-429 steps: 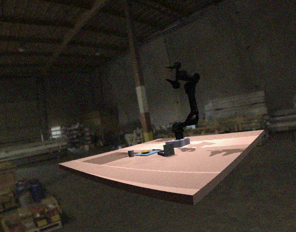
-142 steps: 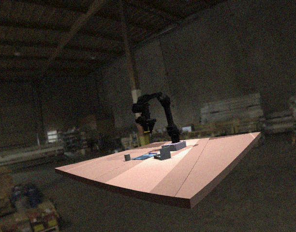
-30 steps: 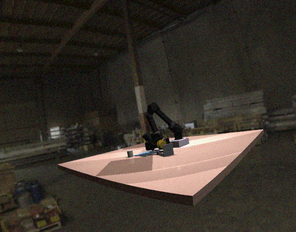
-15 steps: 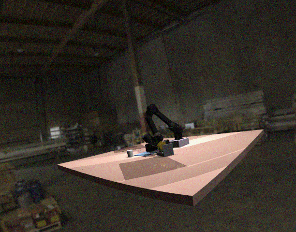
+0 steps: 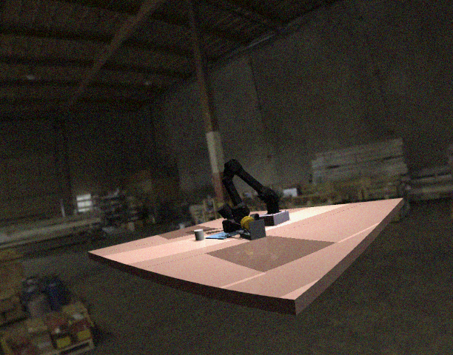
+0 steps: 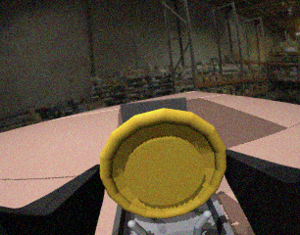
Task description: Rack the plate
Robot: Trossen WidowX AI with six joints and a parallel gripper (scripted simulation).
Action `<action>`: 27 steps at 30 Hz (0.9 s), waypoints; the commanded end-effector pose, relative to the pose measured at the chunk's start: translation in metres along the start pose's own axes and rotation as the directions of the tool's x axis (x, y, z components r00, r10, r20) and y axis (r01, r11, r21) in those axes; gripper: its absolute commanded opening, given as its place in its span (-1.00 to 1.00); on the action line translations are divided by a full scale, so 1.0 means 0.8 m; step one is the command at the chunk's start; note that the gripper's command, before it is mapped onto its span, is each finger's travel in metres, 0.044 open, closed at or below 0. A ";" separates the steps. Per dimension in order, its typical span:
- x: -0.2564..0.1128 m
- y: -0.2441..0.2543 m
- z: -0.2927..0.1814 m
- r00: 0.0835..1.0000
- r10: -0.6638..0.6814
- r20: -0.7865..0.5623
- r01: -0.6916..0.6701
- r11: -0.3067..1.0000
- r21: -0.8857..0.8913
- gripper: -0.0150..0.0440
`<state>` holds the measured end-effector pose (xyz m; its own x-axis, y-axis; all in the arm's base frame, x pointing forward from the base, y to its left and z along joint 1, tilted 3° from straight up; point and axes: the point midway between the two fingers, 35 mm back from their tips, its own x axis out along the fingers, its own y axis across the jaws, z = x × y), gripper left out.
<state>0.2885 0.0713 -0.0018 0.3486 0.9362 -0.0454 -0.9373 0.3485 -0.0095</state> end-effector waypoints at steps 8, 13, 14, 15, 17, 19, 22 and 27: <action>0.000 -0.004 0.016 1.000 0.000 0.000 0.000 1.000 0.000 0.86; 0.001 -0.011 0.073 1.000 -0.001 0.000 0.001 1.000 -0.001 0.86; 0.001 -0.011 0.084 1.000 -0.001 0.001 0.001 1.000 -0.001 0.86; 0.001 -0.010 0.095 1.000 -0.002 0.001 0.002 1.000 -0.001 0.86; 0.001 -0.013 0.117 1.000 -0.002 0.001 0.002 1.000 -0.001 0.86; 0.001 -0.014 0.137 1.000 -0.002 0.002 0.002 1.000 -0.002 0.86; 0.001 -0.013 0.143 1.000 -0.003 0.002 0.003 1.000 -0.002 0.86; 0.004 -0.031 0.143 0.998 -0.050 -0.034 0.052 0.997 0.059 0.86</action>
<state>0.3040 0.0728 0.1115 0.3667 0.9286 -0.0564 -0.9297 0.3680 0.0139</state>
